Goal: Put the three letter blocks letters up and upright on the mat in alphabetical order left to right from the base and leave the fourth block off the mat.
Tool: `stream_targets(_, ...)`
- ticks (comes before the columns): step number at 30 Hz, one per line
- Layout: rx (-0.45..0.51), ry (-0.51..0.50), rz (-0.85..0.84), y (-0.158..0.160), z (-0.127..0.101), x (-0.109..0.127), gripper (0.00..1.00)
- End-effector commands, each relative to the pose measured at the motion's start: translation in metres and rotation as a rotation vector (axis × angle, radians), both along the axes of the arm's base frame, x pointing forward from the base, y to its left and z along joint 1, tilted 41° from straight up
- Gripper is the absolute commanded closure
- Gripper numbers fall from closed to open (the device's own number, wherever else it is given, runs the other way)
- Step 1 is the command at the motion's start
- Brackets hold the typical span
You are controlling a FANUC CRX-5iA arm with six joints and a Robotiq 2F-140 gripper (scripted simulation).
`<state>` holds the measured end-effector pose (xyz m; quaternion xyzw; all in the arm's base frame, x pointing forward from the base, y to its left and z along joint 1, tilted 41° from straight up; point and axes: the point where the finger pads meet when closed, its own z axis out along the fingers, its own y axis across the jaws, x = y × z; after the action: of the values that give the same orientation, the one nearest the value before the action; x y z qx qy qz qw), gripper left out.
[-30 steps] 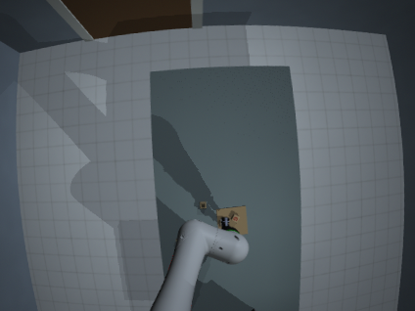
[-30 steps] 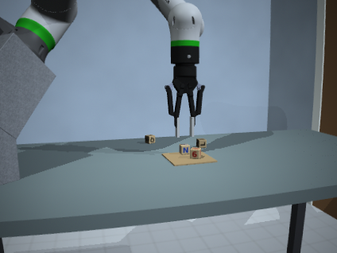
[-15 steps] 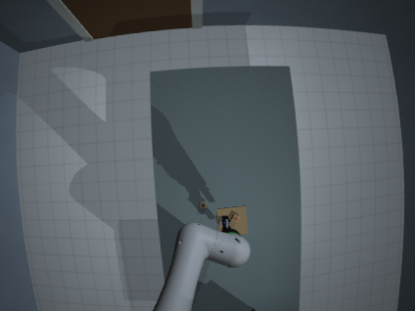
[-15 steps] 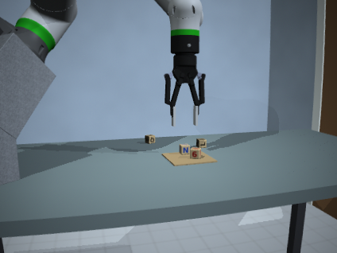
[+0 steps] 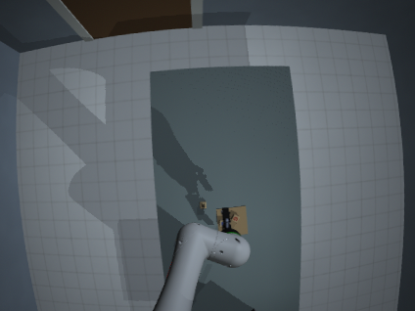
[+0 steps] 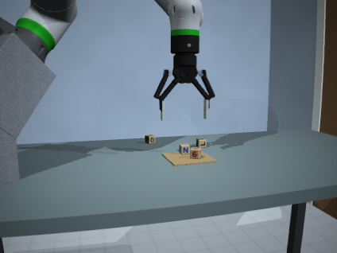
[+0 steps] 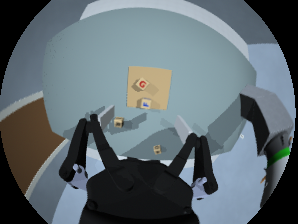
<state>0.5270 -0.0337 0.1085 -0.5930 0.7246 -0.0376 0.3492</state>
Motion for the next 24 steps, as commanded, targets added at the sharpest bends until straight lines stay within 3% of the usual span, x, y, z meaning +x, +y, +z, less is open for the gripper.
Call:
stream_targets(1,0.0,0.0,0.0,0.0,0.0,0.0,0.0)
stream_targets(7,0.015,0.01,-0.022,-0.001,0.0,0.0,0.0)
stream_targets(22,0.263,0.174,-0.362,-0.013,-0.004,0.004,0.0)
stream_targets(24,0.263,0.174,-0.362,-0.013,-0.004,0.004,0.0)
